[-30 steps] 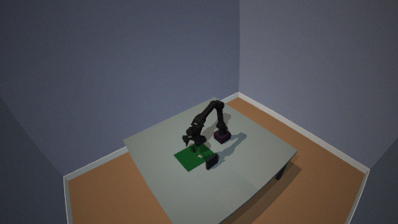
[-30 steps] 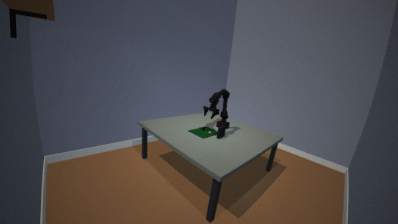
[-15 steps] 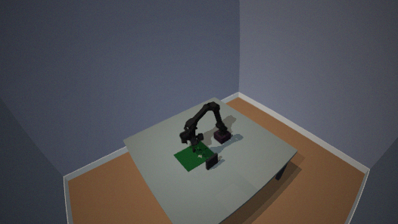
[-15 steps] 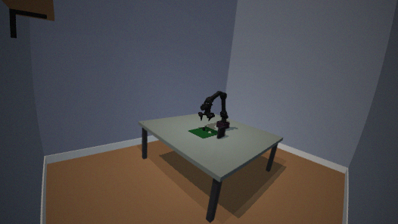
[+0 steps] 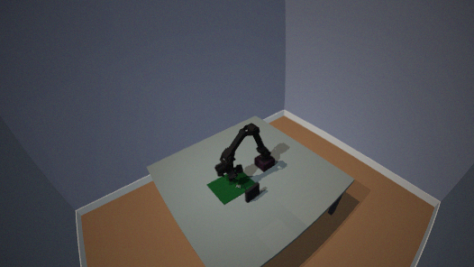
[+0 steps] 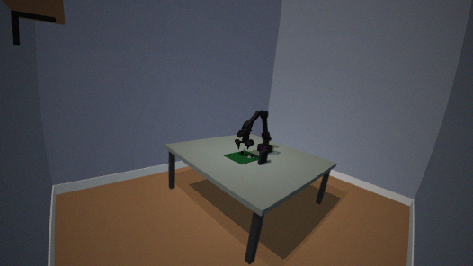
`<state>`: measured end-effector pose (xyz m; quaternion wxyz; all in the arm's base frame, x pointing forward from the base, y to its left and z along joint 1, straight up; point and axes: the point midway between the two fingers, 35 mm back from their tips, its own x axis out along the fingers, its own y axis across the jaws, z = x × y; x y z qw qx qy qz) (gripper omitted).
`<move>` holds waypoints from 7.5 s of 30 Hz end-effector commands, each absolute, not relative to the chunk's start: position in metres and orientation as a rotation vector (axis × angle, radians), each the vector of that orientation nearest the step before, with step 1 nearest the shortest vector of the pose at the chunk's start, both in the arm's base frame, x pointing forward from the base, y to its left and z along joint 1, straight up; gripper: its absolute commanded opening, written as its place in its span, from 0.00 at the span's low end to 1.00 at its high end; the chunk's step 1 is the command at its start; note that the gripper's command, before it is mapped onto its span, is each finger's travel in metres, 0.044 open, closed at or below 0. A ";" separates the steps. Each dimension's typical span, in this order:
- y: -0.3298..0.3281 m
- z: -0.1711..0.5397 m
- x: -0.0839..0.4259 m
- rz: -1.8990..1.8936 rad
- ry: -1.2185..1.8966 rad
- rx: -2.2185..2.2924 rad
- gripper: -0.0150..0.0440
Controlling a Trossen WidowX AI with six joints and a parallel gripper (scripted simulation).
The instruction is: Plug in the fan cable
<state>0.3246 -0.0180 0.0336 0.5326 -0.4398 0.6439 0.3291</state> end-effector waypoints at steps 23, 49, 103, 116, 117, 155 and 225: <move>-0.019 -0.006 0.324 0.791 1.546 -1.052 1.00; -0.018 -0.003 0.324 0.789 1.541 -1.047 0.47; -0.007 0.097 0.336 0.808 1.500 -1.024 0.25; 0.018 0.100 0.367 0.847 1.410 -0.968 0.25; 0.020 0.100 0.370 0.850 1.403 -0.964 0.25; 0.046 0.070 0.399 1.036 1.122 -0.671 0.25; 0.019 0.063 0.389 1.173 0.270 -0.179 0.25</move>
